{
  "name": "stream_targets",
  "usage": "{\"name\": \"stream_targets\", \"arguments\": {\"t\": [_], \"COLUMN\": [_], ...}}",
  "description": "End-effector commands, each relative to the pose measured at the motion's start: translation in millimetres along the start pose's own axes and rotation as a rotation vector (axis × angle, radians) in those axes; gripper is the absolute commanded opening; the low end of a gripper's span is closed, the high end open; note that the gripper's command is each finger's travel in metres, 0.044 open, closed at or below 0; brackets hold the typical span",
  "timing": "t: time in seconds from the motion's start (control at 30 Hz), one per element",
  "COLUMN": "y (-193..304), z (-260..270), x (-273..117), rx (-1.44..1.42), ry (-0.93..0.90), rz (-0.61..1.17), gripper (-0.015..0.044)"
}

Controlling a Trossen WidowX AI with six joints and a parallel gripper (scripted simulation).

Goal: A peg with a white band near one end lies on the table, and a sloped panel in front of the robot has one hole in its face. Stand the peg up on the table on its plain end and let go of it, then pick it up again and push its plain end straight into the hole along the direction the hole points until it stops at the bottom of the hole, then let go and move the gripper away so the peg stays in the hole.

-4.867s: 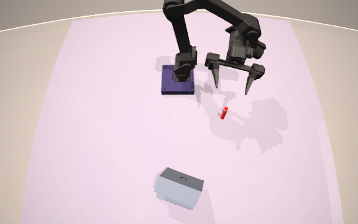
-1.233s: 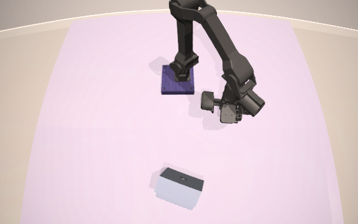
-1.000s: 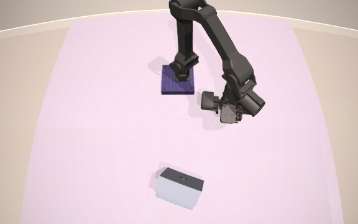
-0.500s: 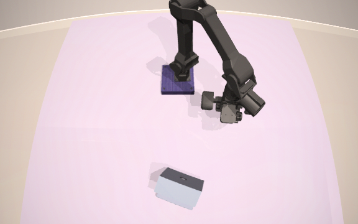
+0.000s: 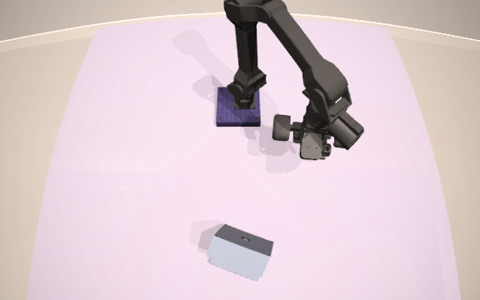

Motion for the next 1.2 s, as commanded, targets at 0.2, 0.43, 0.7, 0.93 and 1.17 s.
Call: {"name": "stream_targets", "arguments": {"t": [0.2, 0.43, 0.7, 0.93, 1.17], "y": [-1.2, -3.0, -7.3, -10.9, -14.5], "z": [0.8, 0.3, -2.1, -4.2, -6.6], "x": [-29.7, -33.7, -28.8, -24.8, -21.2], "rx": [-0.007, 0.006, 0.051, 0.092, 0.136], "ry": [0.000, -0.005, -0.022, -0.039, -0.057], "rz": [0.003, -0.020, -0.094, -0.159, -0.224], "gripper": [0.0000, 0.0000, 0.0000, 0.0000, 0.0000]}}
Point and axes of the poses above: the point midway between the two fingers, 35 mm back from their tips, its own x axis out along the fingers, its own z axis across the jaws, y = z × x, the point moved 10 cm from there along -x, back along the fingers, and after that the axes turned 8 degrees about x, right-handed, at the moved point
